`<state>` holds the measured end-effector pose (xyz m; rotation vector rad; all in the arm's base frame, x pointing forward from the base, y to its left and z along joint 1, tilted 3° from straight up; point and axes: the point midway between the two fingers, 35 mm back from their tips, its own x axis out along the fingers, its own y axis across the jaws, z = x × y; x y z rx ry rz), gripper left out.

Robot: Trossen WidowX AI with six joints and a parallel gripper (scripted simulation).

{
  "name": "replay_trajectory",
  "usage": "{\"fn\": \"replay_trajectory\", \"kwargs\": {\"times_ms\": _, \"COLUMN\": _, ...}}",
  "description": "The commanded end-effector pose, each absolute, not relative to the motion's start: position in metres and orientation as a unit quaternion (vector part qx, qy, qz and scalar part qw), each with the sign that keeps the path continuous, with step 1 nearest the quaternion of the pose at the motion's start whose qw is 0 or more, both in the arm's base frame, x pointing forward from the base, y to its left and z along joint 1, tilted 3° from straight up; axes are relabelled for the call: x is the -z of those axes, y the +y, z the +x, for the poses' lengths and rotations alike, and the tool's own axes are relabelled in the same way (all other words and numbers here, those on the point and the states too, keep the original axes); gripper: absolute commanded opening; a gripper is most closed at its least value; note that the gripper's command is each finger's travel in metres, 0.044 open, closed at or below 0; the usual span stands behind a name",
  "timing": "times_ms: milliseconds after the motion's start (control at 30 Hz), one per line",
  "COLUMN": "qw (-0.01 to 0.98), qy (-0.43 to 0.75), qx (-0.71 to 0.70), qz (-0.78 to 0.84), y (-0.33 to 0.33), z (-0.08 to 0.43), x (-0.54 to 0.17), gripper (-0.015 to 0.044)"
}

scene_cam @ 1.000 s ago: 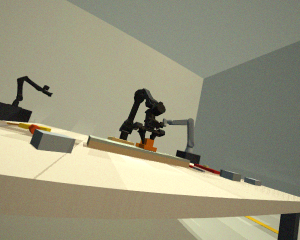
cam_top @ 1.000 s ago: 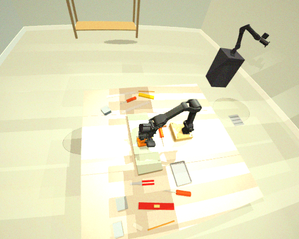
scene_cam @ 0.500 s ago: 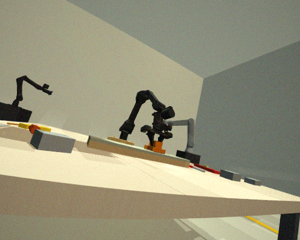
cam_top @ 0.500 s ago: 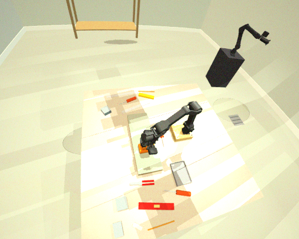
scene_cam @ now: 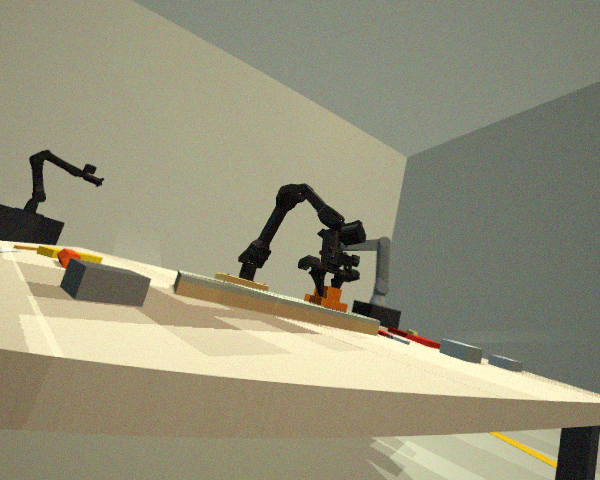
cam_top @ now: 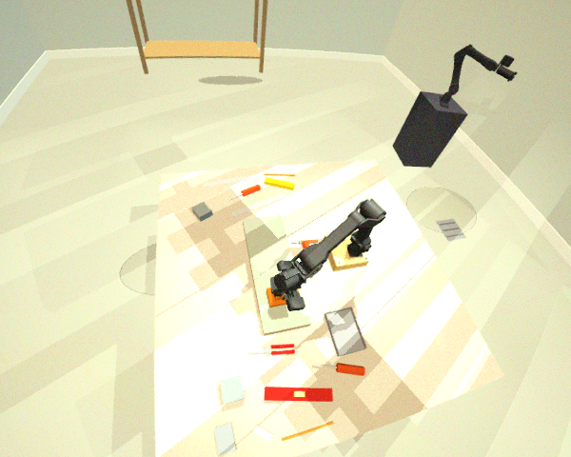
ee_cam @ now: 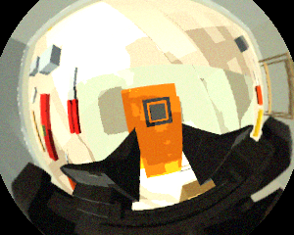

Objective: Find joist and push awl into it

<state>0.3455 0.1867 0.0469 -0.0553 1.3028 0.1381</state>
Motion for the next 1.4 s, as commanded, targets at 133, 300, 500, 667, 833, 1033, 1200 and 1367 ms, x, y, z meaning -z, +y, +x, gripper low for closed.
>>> {"fn": "replay_trajectory", "kwargs": {"times_ms": 133, "qw": 0.792, "qy": 0.606, "qx": -0.064, "qz": -0.025, "y": 0.217, "z": 0.341, "x": -0.048, "gripper": 0.0}}
{"fn": "replay_trajectory", "kwargs": {"times_ms": 300, "qw": 0.792, "qy": 0.606, "qx": -0.065, "qz": -0.024, "y": 0.235, "z": 0.339, "x": -0.049, "gripper": 0.0}}
{"fn": "replay_trajectory", "kwargs": {"times_ms": 500, "qw": 0.792, "qy": 0.606, "qx": -0.065, "qz": -0.024, "y": 0.251, "z": 0.337, "x": -0.05, "gripper": 0.0}}
{"fn": "replay_trajectory", "kwargs": {"times_ms": 667, "qw": 0.792, "qy": 0.606, "qx": -0.068, "qz": -0.026, "y": 0.246, "z": 0.337, "x": -0.05, "gripper": 0.0}}
{"fn": "replay_trajectory", "kwargs": {"times_ms": 833, "qw": 0.792, "qy": 0.606, "qx": -0.066, "qz": -0.025, "y": 0.249, "z": 0.337, "x": -0.05, "gripper": 0.0}}
{"fn": "replay_trajectory", "kwargs": {"times_ms": 1033, "qw": 0.792, "qy": 0.606, "qx": -0.065, "qz": -0.024, "y": 0.231, "z": 0.339, "x": -0.049, "gripper": 0.0}}
{"fn": "replay_trajectory", "kwargs": {"times_ms": 1200, "qw": 0.792, "qy": 0.606, "qx": -0.064, "qz": -0.025, "y": 0.213, "z": 0.342, "x": -0.048, "gripper": 0.0}}
{"fn": "replay_trajectory", "kwargs": {"times_ms": 1367, "qw": 0.792, "qy": 0.606, "qx": -0.064, "qz": -0.025, "y": 0.195, "z": 0.344, "x": -0.047, "gripper": 0.0}}
